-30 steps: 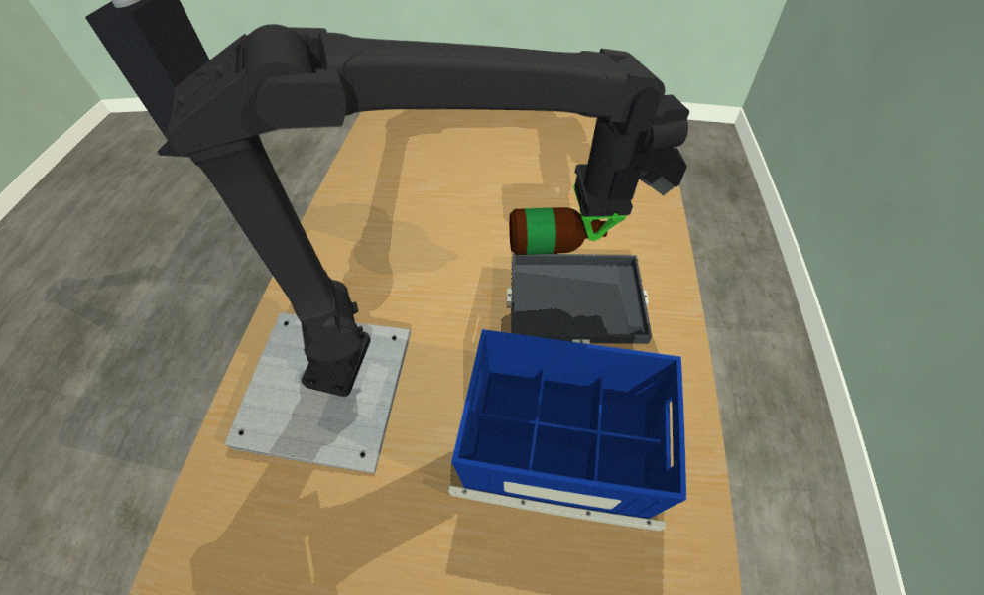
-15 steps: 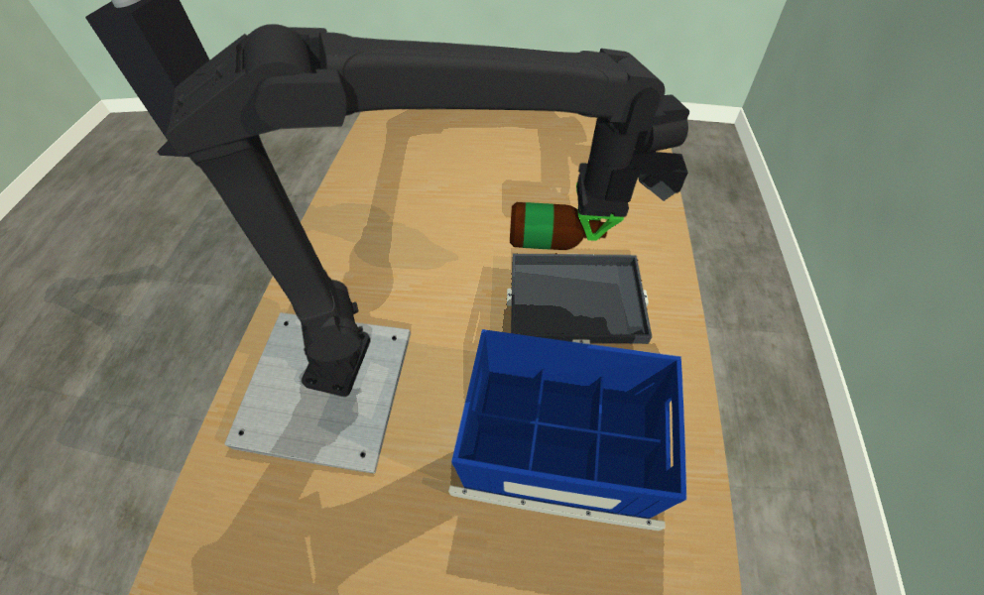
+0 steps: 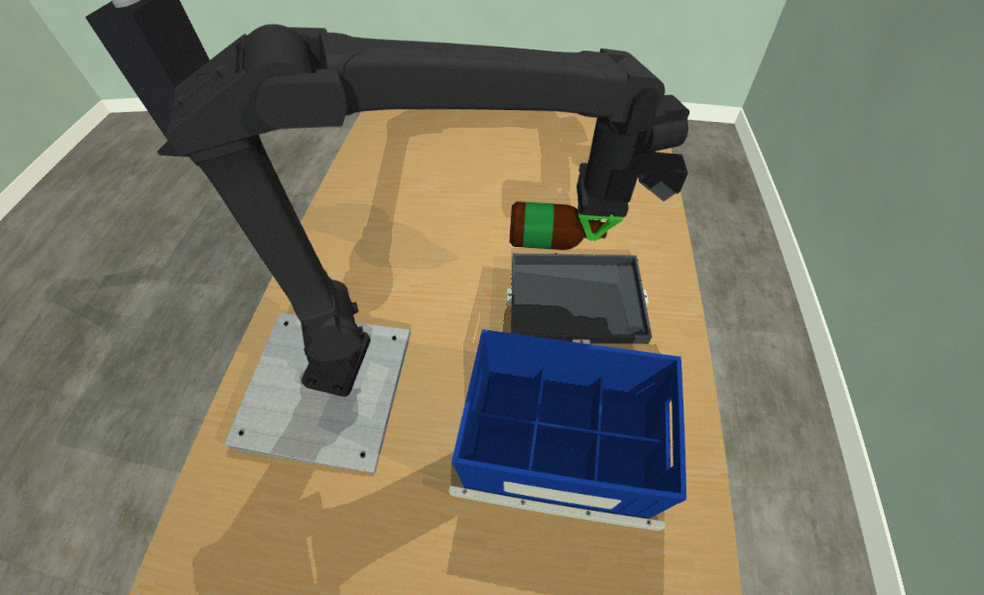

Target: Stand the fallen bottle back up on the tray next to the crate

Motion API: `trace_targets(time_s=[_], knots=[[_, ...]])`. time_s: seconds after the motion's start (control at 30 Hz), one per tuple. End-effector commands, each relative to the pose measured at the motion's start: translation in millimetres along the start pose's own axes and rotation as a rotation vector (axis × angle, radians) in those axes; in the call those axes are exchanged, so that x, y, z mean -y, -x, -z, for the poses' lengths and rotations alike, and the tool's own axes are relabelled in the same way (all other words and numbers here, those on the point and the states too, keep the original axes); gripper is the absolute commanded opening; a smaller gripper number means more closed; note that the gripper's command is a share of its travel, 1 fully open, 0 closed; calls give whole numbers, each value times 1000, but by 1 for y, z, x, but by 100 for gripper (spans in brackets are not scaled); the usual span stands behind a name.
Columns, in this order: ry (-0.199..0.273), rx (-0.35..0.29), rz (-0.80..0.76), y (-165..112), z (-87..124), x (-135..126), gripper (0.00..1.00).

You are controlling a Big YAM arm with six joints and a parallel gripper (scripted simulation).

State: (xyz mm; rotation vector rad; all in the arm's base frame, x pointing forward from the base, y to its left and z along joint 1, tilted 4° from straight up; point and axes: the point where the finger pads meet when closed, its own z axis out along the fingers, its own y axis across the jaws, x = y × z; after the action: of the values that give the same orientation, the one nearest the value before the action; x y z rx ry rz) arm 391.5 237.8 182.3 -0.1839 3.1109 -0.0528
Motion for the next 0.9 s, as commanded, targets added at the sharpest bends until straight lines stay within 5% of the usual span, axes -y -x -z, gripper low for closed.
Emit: trace_targets(time_s=[0.0,0.87], knots=[[50,105,0,20,54,-14,0],[52,104,-37,20,54,-14,0]])
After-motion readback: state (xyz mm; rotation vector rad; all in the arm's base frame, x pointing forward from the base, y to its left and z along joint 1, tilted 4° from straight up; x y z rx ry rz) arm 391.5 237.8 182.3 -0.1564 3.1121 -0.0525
